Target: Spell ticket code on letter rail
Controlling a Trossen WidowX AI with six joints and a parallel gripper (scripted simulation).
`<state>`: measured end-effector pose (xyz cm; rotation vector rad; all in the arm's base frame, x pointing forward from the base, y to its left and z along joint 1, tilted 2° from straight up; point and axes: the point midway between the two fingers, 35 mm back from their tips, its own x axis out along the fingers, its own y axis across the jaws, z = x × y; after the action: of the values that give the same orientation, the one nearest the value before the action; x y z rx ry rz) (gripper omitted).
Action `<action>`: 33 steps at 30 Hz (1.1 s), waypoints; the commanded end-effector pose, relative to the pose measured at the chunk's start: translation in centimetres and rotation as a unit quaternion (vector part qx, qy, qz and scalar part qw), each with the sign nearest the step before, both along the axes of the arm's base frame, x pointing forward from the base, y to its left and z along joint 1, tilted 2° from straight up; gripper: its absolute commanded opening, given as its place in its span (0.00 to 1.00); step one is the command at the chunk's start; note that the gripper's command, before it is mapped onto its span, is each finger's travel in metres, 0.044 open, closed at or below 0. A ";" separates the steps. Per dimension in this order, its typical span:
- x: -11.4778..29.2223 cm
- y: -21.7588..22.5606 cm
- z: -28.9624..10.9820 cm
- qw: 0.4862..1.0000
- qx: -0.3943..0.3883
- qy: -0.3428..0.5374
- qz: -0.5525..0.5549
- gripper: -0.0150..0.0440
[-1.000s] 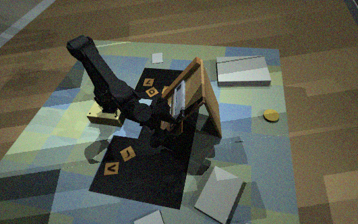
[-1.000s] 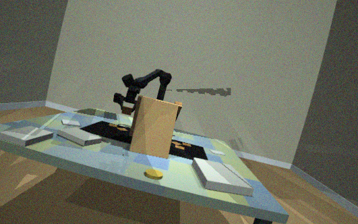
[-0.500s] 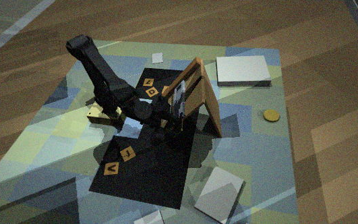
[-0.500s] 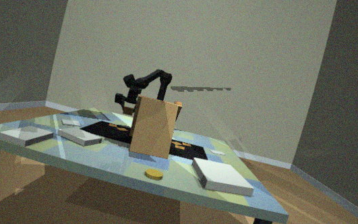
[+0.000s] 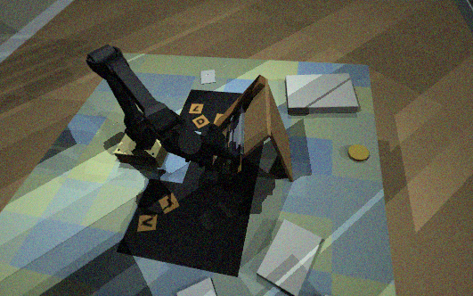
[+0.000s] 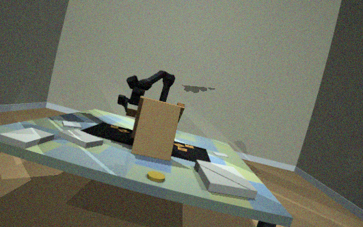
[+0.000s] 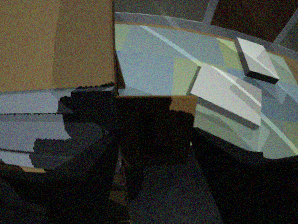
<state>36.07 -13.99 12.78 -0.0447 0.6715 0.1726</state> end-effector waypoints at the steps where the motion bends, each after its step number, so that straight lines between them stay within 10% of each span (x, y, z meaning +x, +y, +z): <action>1: 0.0 0.1 0.0 1.000 0.000 0.000 -0.003 0.25; 33: -0.3 1.7 0.1 1.000 0.001 0.000 -0.003 0.25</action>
<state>35.82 -12.35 12.82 -0.0435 0.6718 0.1732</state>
